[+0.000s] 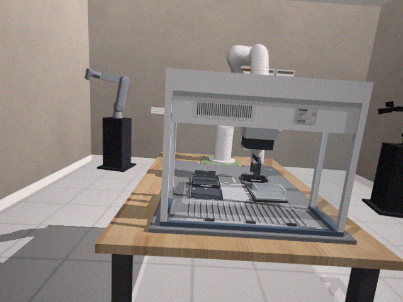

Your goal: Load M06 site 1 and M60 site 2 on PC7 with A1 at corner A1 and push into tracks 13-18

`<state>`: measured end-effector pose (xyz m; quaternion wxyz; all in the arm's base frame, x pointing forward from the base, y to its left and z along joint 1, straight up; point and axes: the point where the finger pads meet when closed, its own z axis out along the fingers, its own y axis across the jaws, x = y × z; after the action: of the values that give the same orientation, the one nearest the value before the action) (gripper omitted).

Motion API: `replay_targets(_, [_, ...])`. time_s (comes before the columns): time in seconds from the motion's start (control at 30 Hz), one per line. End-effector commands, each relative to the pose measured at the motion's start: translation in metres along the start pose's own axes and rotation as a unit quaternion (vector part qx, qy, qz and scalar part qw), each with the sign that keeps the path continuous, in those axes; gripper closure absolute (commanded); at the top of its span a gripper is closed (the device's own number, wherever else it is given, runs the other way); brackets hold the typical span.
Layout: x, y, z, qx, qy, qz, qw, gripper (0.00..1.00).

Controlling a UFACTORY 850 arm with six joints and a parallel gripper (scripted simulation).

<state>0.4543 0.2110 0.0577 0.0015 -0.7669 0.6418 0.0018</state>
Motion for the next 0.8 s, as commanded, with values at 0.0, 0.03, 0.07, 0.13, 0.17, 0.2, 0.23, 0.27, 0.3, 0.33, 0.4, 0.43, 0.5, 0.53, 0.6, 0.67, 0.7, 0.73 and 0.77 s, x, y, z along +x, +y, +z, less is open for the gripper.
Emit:
replay_targets(0.0, [0.0, -0.001, -0.001, 0.001, 0.0, 0.0, 1.0, 0.0])
replay_targets(0.03, [0.0, -0.001, 0.0, 0.001, 0.0, 0.0, 1.0, 0.0])
replay_targets(0.07, [0.0, -0.001, 0.001, 0.001, 0.0, 0.0, 1.0, 0.0])
replay_targets(0.13, [0.0, -0.001, 0.002, 0.001, 0.0, 0.0, 1.0, 0.0])
replay_targets(0.17, [0.0, -0.001, 0.003, 0.001, 0.0, 0.0, 1.0, 0.0])
replay_targets(0.2, [0.0, -0.001, 0.003, 0.001, 0.0, 0.0, 1.0, 0.0])
replay_targets(0.23, [0.0, -0.001, 0.004, 0.001, 0.0, 0.0, 1.0, 0.0])
replay_targets(0.27, [0.0, -0.001, 0.005, 0.001, 0.0, 0.0, 1.0, 0.0])
replay_targets(0.3, [0.0, -0.001, 0.005, 0.001, 0.0, 0.0, 1.0, 0.0])
replay_targets(0.33, [0.0, -0.001, 0.006, 0.001, 0.0, 0.0, 1.0, 0.0])
replay_targets(0.4, [0.0, -0.001, 0.007, 0.001, 0.0, 0.0, 1.0, 0.0])
replay_targets(0.43, [0.0, -0.001, 0.008, 0.001, 0.0, 0.0, 1.0, 0.0])
replay_targets(0.5, [0.0, -0.001, 0.009, 0.001, 0.0, 0.0, 1.0, 0.0])
replay_targets(0.53, [0.0, -0.001, 0.009, 0.001, 0.0, 0.0, 1.0, 0.0])
replay_targets(0.6, [0.0, -0.001, 0.01, 0.001, 0.0, 0.0, 1.0, 0.0])
replay_targets(0.67, [0.0, -0.001, 0.011, 0.001, 0.0, 0.0, 1.0, 0.0])
replay_targets(0.7, [0.0, -0.001, 0.012, 0.001, 0.0, 0.0, 1.0, 0.0])
replay_targets(0.73, [0.0, -0.001, 0.013, 0.001, 0.0, 0.0, 1.0, 0.0])
replay_targets(0.77, [0.0, -0.001, 0.013, 0.001, 0.0, 0.0, 1.0, 0.0])
